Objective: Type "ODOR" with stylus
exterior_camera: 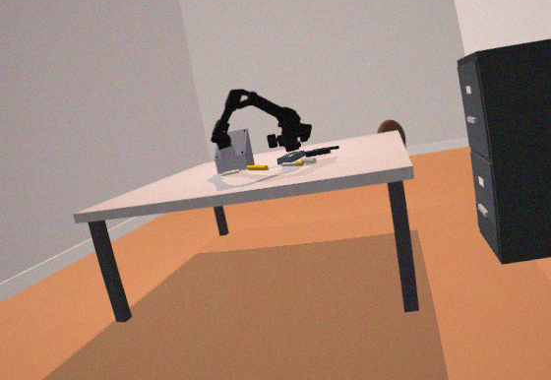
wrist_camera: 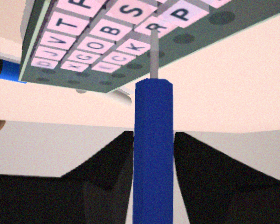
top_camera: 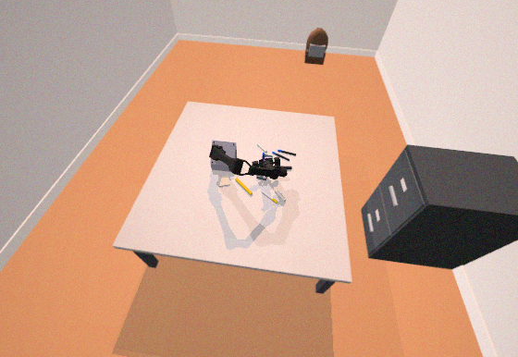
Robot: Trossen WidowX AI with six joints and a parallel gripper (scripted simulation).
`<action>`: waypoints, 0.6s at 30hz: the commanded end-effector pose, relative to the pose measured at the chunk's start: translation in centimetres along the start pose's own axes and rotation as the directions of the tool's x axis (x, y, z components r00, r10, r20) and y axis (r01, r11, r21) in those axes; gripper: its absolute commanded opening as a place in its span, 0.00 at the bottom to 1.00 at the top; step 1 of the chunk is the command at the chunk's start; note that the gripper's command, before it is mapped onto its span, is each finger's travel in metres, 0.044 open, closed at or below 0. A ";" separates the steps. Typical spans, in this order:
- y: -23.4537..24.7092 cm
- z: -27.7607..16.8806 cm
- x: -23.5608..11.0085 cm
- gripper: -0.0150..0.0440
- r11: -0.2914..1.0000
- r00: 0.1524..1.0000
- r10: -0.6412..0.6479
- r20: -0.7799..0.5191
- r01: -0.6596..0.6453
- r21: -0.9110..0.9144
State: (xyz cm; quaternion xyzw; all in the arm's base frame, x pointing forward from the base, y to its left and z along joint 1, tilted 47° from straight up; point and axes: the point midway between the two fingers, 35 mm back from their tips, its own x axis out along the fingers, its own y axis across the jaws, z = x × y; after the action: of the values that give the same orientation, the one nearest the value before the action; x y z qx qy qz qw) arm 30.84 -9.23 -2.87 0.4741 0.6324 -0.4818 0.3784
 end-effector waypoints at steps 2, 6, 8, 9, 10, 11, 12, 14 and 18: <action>0.0 0.0 0.0 0.39 1.000 1.000 -0.002 0.005 0.002 -0.006; 0.0 0.0 0.0 0.39 1.000 1.000 -0.002 0.005 0.002 -0.006; 0.0 0.0 0.0 0.39 1.000 1.000 -0.002 0.005 0.002 -0.006; 0.0 -0.1 0.0 0.39 1.000 1.000 -0.002 0.005 0.002 -0.006; 0.0 -0.3 -0.2 0.39 1.000 1.000 -0.002 0.005 0.002 -0.006; 0.0 -0.6 -0.4 0.39 1.000 1.000 -0.001 0.005 0.001 -0.006; 0.0 -1.0 -0.6 0.39 1.000 1.000 -0.001 0.004 0.001 -0.006; 0.1 -2.0 -1.2 0.39 1.000 1.000 -0.001 0.004 0.001 -0.006; 0.0 -3.4 -1.9 0.39 1.000 1.000 -0.001 0.003 0.001 -0.006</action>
State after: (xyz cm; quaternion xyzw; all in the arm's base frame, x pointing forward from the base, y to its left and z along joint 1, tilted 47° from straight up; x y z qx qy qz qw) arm 30.99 -7.39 -1.27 0.4690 0.6353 -0.4836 0.3776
